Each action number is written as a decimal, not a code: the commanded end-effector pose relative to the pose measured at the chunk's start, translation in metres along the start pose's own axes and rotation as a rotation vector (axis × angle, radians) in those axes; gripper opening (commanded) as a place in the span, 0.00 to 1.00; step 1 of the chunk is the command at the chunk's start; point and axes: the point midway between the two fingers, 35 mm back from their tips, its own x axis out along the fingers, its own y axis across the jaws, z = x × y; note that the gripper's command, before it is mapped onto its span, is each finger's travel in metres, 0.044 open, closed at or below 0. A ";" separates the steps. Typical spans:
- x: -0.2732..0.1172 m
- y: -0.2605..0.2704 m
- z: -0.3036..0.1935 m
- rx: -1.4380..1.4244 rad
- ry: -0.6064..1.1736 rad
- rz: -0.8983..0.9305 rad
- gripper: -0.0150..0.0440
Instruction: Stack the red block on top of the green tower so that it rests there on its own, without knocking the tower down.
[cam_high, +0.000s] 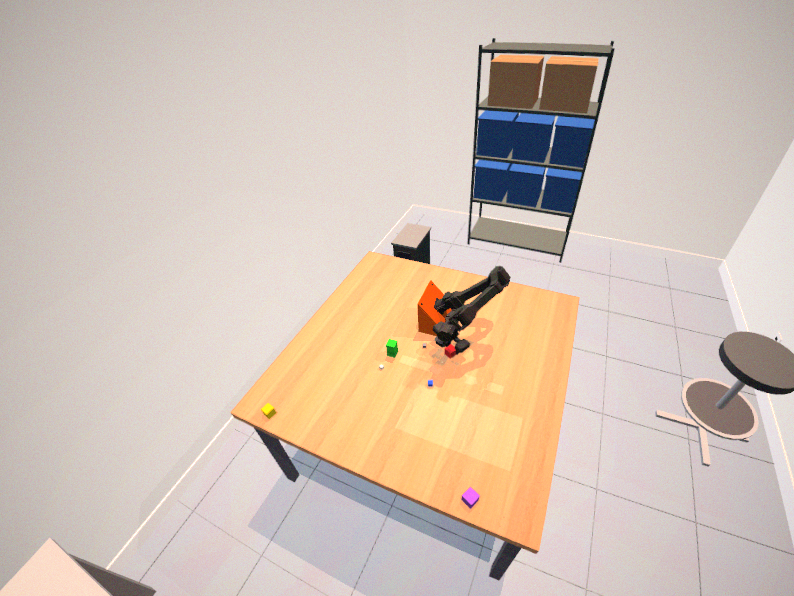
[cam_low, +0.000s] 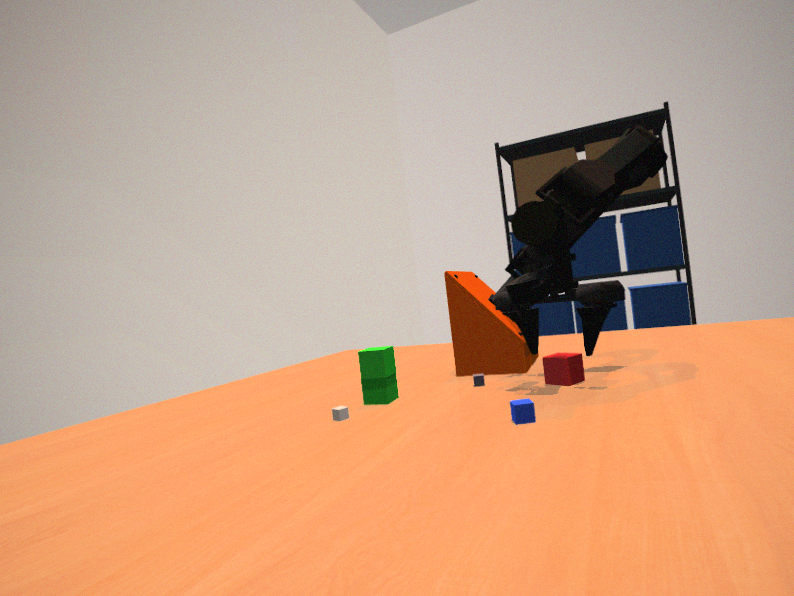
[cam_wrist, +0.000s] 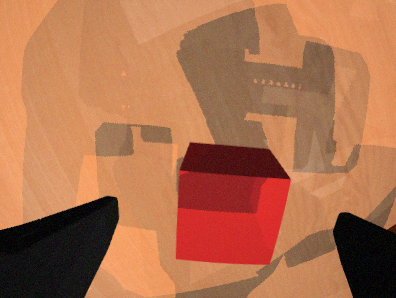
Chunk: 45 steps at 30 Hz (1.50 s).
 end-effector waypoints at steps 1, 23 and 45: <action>0.007 0.000 0.000 0.006 0.002 0.003 1.00; 0.033 0.001 -0.003 0.006 0.006 0.008 1.00; 0.033 0.001 -0.003 0.006 0.006 0.008 0.52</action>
